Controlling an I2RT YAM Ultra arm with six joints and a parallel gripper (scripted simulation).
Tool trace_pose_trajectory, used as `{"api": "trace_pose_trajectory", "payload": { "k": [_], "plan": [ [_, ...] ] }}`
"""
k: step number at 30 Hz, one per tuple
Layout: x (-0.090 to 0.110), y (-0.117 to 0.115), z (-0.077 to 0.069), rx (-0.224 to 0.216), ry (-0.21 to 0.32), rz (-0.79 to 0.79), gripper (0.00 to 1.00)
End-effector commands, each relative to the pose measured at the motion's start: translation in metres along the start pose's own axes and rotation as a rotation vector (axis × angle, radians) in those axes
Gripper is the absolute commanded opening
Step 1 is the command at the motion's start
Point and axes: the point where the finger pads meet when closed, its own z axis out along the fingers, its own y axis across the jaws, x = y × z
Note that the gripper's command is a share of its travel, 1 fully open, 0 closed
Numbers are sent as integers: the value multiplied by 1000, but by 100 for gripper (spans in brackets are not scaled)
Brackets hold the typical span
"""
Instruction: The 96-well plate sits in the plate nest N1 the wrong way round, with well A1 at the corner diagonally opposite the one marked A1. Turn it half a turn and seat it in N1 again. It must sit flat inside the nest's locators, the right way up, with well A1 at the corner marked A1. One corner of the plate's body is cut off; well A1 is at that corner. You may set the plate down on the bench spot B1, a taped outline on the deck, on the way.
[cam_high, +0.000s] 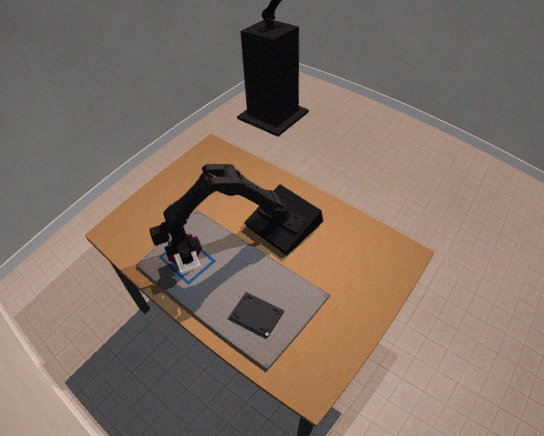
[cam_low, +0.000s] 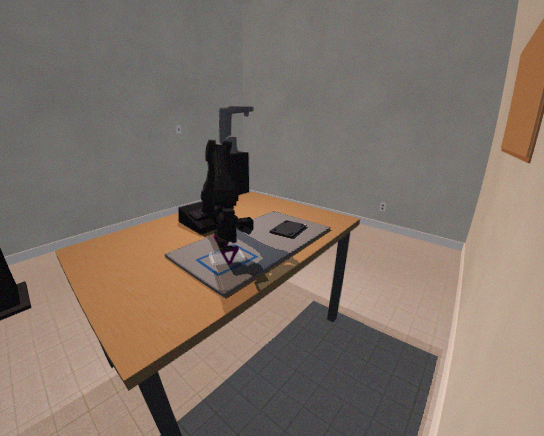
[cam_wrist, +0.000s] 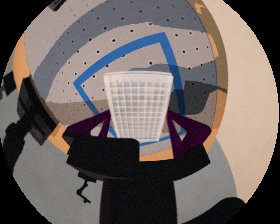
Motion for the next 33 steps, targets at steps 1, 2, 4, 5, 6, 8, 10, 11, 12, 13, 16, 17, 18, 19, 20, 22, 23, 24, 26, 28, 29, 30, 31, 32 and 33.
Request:
{"api": "trace_pose_trajectory", "payload": {
  "k": [1,2,4,5,6,8,10,11,12,13,16,17,18,19,20,22,23,24,26,28,29,30,31,32,33],
  "plan": [
    [-1,-4,-5,17,-1,-1,100],
    [-1,-4,-5,17,-1,-1,100],
    [-1,-4,-5,17,-1,-1,100],
    [-1,-4,-5,17,-1,-1,100],
    [-1,-4,-5,17,-1,-1,100],
    [-6,-11,-19,43,-4,-8,100],
    [-4,-10,-25,43,-4,-6,100],
    [-3,-10,-27,44,-3,-5,100],
    [-1,-10,-30,44,-3,-4,100],
    [0,-10,-33,44,-3,-3,100],
    [1,-10,-41,45,-3,-1,100],
    [1,-10,-44,45,-3,-1,100],
    [1,-9,-47,45,-3,-1,100],
    [1,-9,-49,45,-3,-1,100],
    [1,-9,-52,45,-3,-1,100],
    [1,-9,-52,45,-3,-1,100],
    [1,-9,-55,45,-3,-1,100],
    [1,-9,-57,45,-3,-1,100],
    [1,-9,-63,45,-3,-1,100],
    [1,-8,-68,45,-3,-1,100],
    [1,-8,-71,45,-3,-1,100],
    [1,-8,-73,45,-3,-1,100],
    [1,-8,-76,45,-3,-1,100],
    [1,-8,-79,45,-3,-1,100],
    [1,-8,-81,45,-3,-1,100]
  ]
}}
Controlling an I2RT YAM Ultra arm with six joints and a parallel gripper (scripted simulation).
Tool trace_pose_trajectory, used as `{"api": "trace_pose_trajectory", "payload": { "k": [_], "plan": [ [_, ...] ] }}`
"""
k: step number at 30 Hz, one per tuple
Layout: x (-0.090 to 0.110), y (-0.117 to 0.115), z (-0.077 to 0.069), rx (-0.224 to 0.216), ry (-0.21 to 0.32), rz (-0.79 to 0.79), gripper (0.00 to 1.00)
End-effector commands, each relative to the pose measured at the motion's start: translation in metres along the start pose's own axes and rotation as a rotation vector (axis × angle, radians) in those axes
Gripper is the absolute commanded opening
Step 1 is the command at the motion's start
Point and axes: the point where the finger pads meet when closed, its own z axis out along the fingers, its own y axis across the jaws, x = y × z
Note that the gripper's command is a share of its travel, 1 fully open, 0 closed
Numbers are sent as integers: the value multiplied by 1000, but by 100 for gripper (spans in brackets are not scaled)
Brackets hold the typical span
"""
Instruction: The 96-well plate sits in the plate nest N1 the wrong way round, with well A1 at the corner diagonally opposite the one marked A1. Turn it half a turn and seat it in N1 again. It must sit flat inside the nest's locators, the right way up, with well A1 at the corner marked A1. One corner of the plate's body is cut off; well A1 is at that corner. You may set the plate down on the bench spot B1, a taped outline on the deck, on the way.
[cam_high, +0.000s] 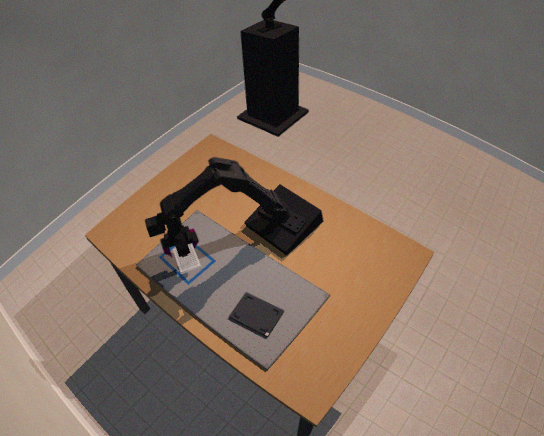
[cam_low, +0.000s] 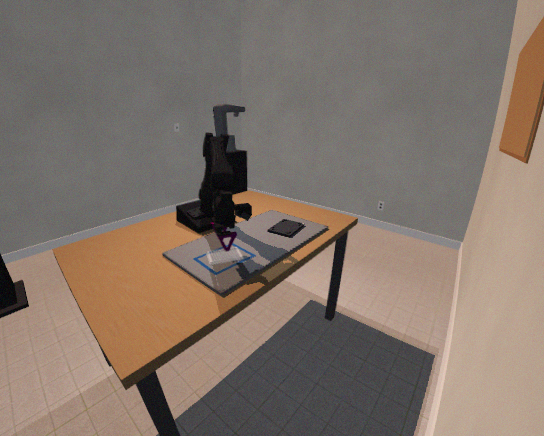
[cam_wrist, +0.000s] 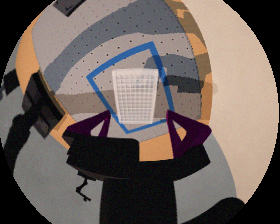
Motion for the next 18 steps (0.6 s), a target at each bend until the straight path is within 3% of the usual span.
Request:
{"api": "trace_pose_trajectory", "payload": {
  "k": [1,8,18],
  "plan": [
    [2,-2,-30,28,-6,4,100],
    [2,-2,-43,28,-6,4,100],
    [2,-2,-43,28,-6,6,100]
  ]
}}
